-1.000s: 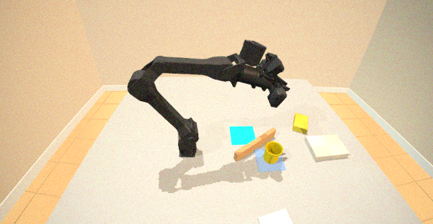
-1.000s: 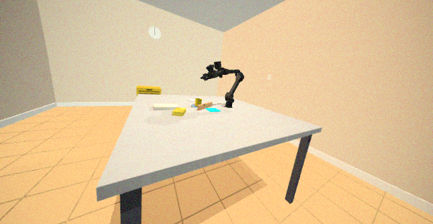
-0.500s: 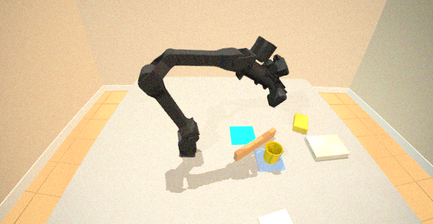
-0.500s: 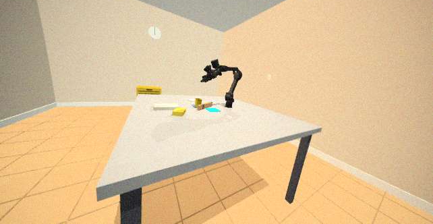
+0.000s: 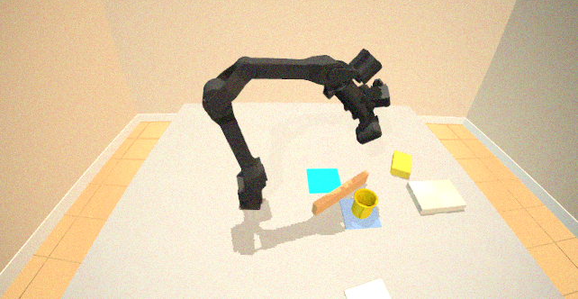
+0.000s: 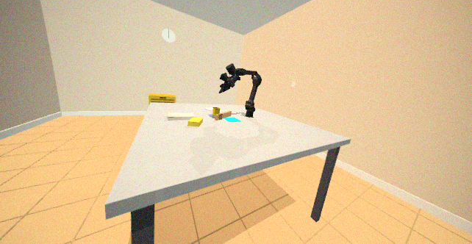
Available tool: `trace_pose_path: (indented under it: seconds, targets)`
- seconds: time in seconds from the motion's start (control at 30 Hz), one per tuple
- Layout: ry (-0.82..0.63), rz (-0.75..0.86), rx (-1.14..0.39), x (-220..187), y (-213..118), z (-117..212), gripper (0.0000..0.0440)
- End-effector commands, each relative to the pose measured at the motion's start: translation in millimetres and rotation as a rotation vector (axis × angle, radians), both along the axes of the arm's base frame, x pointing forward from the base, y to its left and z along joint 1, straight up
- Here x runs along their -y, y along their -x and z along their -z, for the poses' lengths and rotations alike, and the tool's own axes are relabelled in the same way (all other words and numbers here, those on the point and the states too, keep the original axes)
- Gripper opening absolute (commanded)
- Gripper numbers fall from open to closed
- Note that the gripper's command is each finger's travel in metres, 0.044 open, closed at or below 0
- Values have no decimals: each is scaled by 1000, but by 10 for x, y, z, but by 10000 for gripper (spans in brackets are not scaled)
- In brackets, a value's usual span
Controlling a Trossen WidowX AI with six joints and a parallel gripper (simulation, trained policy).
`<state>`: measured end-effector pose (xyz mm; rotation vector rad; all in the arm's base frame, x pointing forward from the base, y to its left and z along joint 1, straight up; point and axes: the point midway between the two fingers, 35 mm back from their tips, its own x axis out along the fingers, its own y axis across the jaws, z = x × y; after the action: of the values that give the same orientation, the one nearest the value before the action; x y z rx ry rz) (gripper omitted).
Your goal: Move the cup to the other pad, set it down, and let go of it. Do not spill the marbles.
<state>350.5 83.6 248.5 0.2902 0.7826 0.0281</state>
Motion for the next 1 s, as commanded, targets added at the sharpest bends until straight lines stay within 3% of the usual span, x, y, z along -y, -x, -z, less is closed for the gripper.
trace_pose_path:
  seconds: [0.0,0.97]
  targets:
    - [8,11,-46,2,-6,53,106]
    - [173,4,-471,275,38,502,119]
